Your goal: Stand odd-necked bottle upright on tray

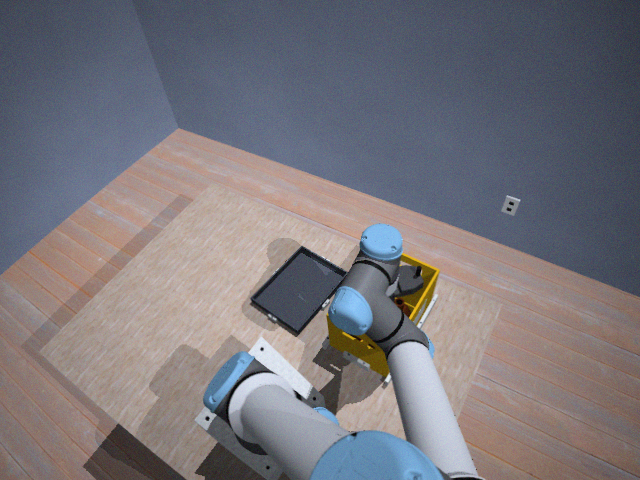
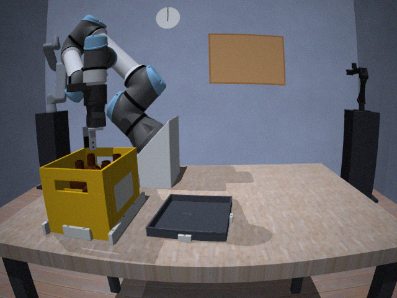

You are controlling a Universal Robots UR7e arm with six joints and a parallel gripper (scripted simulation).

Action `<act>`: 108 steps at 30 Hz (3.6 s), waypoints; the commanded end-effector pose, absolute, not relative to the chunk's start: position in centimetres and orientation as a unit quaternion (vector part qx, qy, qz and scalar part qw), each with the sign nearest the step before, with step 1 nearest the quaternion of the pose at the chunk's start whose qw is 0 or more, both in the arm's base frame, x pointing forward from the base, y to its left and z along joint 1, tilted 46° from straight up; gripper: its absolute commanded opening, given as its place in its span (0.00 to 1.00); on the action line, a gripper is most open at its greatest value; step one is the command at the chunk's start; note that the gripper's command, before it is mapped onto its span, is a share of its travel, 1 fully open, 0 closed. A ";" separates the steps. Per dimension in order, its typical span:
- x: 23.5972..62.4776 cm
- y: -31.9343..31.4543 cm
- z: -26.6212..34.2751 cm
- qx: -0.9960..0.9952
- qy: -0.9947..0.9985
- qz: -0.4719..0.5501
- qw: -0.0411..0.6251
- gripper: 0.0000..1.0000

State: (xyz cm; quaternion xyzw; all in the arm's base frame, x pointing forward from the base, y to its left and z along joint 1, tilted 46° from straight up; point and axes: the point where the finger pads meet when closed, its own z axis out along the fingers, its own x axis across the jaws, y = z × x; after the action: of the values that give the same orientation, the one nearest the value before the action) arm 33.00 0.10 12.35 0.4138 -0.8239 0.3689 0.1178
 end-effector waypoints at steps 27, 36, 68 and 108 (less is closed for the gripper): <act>33.3 -1.7 10.5 0.414 -0.824 0.369 0.117 1.00; 33.4 -2.2 10.1 0.414 -0.824 0.369 0.117 1.00; 33.4 -2.6 9.7 0.414 -0.824 0.369 0.117 1.00; 33.4 -2.6 9.7 0.414 -0.824 0.369 0.117 0.00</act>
State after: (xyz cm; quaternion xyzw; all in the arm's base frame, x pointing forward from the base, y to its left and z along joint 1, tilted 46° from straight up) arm 33.42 -2.57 9.70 0.4138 -0.8239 0.3689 0.1178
